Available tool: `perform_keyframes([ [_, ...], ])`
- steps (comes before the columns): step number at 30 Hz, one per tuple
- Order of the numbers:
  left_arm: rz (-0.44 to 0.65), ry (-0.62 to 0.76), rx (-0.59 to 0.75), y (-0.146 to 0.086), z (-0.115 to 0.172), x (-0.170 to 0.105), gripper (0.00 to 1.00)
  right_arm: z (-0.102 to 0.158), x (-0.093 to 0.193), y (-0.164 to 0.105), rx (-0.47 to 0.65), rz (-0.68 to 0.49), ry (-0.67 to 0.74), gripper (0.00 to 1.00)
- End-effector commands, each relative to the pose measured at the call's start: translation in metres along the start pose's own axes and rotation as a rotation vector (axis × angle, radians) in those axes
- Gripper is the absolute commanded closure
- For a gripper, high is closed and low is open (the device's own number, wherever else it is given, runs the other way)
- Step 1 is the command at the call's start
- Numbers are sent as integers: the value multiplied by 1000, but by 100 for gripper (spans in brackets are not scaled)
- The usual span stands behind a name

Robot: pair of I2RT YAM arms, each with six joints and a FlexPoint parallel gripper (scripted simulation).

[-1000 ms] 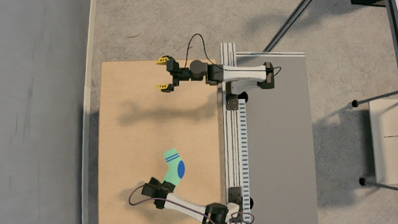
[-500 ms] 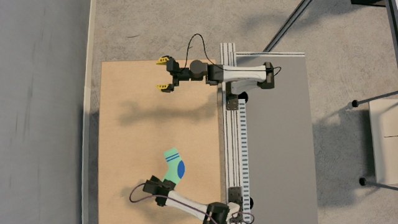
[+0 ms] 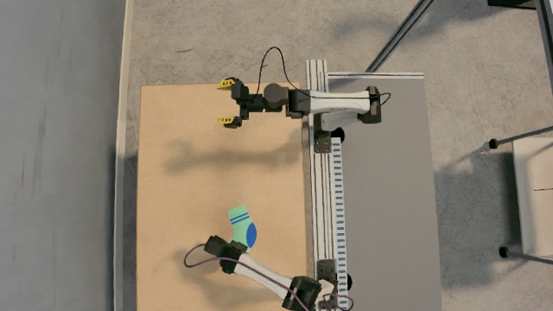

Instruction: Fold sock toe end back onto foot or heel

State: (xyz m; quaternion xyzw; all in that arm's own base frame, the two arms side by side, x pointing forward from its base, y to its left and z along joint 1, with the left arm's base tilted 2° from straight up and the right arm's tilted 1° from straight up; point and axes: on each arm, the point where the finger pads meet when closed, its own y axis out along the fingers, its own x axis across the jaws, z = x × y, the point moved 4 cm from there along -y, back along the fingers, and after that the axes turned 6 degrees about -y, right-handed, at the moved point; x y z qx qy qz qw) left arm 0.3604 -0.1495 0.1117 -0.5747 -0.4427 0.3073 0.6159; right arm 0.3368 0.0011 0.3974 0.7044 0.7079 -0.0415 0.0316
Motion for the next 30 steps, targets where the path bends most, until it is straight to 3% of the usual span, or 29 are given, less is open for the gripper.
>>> perform_keyframes([
  [1,-18,-5,-17,0,-2,-4,95,-5,-2,-2,-14,6,-1,0],
  [3,-27,-1,-39,-7,-1,6,95,-5,-2,-2,-14,6,-1,0],
  [11,-26,-16,-43,-16,-2,5,95,-5,-2,-2,-14,6,-1,0],
  [19,-11,-23,-41,-15,-2,7,95,-5,-2,-2,-14,6,-1,0],
  [20,-97,-42,-19,5,-1,-3,95,-5,-2,-2,-14,6,-1,0],
  [23,-58,-3,7,7,2,-8,95,-5,-2,-2,-14,6,-1,0],
  [25,-152,-39,-2,14,0,-17,95,-5,-2,-2,-14,6,-1,0],
  [28,-183,-33,-12,2,-5,-27,95,-5,-2,-2,-14,6,-1,0],
  [30,-140,-8,1,3,1,-25,95,-5,-2,-2,-14,6,-1,0],
])
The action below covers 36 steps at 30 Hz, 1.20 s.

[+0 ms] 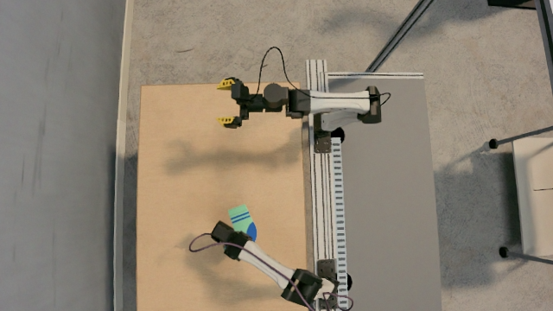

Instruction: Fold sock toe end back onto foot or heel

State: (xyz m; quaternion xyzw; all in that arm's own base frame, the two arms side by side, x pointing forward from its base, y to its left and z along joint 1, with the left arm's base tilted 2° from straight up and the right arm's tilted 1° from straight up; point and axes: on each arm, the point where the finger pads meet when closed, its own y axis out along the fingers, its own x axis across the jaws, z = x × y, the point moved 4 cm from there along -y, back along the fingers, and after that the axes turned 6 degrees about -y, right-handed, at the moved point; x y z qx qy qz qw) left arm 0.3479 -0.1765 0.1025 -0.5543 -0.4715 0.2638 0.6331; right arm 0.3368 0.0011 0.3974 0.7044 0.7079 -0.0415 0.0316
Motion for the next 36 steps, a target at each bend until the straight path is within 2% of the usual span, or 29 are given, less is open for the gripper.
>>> perform_keyframes([
  [1,-27,-31,12,-1,1,9,95,-5,-2,-2,-14,6,-1,0],
  [11,-19,-29,-8,-4,-1,5,95,-5,-2,-2,-14,6,-1,0],
  [12,-84,-41,5,14,1,-3,95,-5,-2,-2,-14,6,-1,0],
  [18,-158,-33,-3,14,2,-21,95,-5,-2,-2,-14,6,-1,0],
  [19,-110,-15,-4,3,1,-17,95,-5,-2,-2,-14,6,-1,0],
  [21,-109,-27,-54,-6,-2,-7,95,-5,-2,-2,-14,6,-1,0],
  [23,-113,-21,-35,2,1,-6,95,-5,-2,-2,-14,6,-1,0],
  [24,-109,-30,-55,-4,-1,-4,95,-5,-2,-2,-14,6,-1,0],
  [25,-117,-24,-11,0,7,-4,95,-5,-2,-2,-14,6,-1,0],
  [29,-113,-29,-30,-6,-3,-11,95,-5,-2,-2,-14,6,-1,0],
  [31,-106,-21,-11,1,-1,-15,95,-5,-2,-2,-14,6,-1,0],
  [36,-106,-23,-12,0,-1,-13,95,-5,-2,-2,-14,6,-1,0],
])
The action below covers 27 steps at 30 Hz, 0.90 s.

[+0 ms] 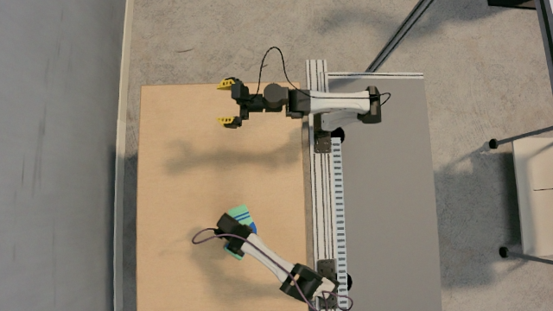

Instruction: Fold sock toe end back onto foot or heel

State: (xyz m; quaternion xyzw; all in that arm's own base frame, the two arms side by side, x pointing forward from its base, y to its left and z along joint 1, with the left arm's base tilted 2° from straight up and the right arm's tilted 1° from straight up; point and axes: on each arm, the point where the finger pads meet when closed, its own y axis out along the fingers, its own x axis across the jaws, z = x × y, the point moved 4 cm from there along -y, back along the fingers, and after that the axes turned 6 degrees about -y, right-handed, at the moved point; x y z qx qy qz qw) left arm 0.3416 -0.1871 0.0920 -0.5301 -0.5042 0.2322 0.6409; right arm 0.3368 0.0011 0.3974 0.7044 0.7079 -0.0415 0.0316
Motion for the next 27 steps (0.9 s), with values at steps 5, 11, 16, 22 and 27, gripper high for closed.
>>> perform_keyframes([
  [5,-79,-33,-1,17,2,-12,95,-5,-2,-2,-14,6,-1,0],
  [11,-70,-22,-19,10,-2,-18,95,-5,-2,-2,-14,6,-1,0],
  [16,-69,-48,-35,3,-5,-8,95,-5,-2,-2,-14,6,-1,0],
  [22,-70,-39,-30,3,-3,-11,95,-5,-2,-2,-14,6,-1,0],
  [27,-90,-19,-7,26,3,-25,95,-5,-2,-2,-14,6,-1,0],
])
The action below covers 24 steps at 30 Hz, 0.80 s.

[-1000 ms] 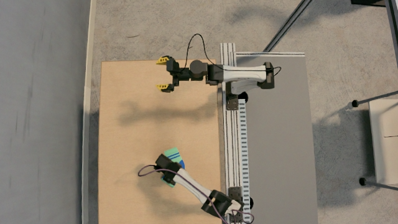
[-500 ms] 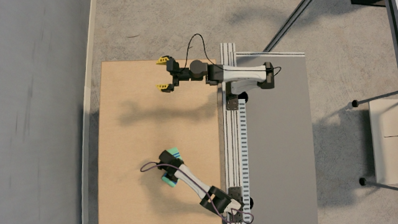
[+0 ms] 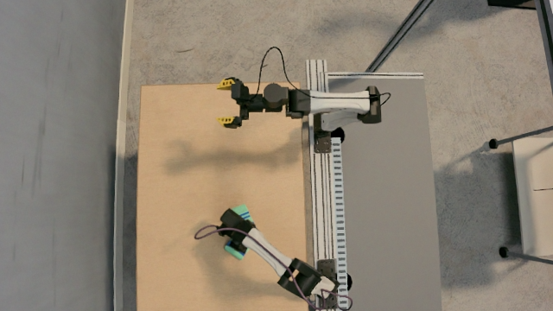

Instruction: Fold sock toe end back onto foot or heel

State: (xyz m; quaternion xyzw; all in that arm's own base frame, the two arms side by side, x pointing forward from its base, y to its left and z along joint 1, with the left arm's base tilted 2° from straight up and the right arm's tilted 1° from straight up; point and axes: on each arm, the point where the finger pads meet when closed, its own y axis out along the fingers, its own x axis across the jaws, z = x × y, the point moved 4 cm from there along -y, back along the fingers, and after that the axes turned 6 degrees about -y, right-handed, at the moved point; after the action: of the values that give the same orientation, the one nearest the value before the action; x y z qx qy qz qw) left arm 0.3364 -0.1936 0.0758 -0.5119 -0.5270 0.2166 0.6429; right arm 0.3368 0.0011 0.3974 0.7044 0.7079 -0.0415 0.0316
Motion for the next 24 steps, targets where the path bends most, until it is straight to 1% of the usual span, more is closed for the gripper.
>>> perform_keyframes([
  [1,-28,-6,-13,14,-1,-13,95,-5,-2,-2,-14,6,-1,0],
  [5,-40,-1,-16,22,1,-22,95,-5,-2,-2,-14,6,-1,0],
  [8,-25,-4,-33,-2,-5,-7,95,-5,-2,-2,-14,6,-1,0],
  [9,-22,-12,-44,-5,-7,-1,95,-5,-2,-2,-14,6,-1,0],
  [10,-13,-29,-77,-6,-13,-2,95,-5,-2,-2,-14,6,-1,0],
  [12,-26,-5,-28,2,2,-3,95,-5,-2,-2,-14,6,-1,0],
  [13,-31,2,-12,2,5,-3,95,-5,-2,-2,-14,6,-1,0],
  [15,-31,2,-12,2,5,-3,95,-5,-2,-2,-14,6,-1,0],
  [16,-23,0,-17,5,1,-7,95,-5,-2,-2,-14,6,-1,0],
  [17,-30,8,-15,1,5,-5,95,-5,-2,-2,-14,6,-1,0],
  [19,-28,9,-16,1,6,-6,95,-5,-2,-2,-14,6,-1,0],
  [20,-28,9,-16,1,6,-6,61,-5,-2,-2,-14,6,-1,0],
  [24,-13,7,-17,1,5,-8,61,-5,-2,-2,-14,6,-1,0],
])
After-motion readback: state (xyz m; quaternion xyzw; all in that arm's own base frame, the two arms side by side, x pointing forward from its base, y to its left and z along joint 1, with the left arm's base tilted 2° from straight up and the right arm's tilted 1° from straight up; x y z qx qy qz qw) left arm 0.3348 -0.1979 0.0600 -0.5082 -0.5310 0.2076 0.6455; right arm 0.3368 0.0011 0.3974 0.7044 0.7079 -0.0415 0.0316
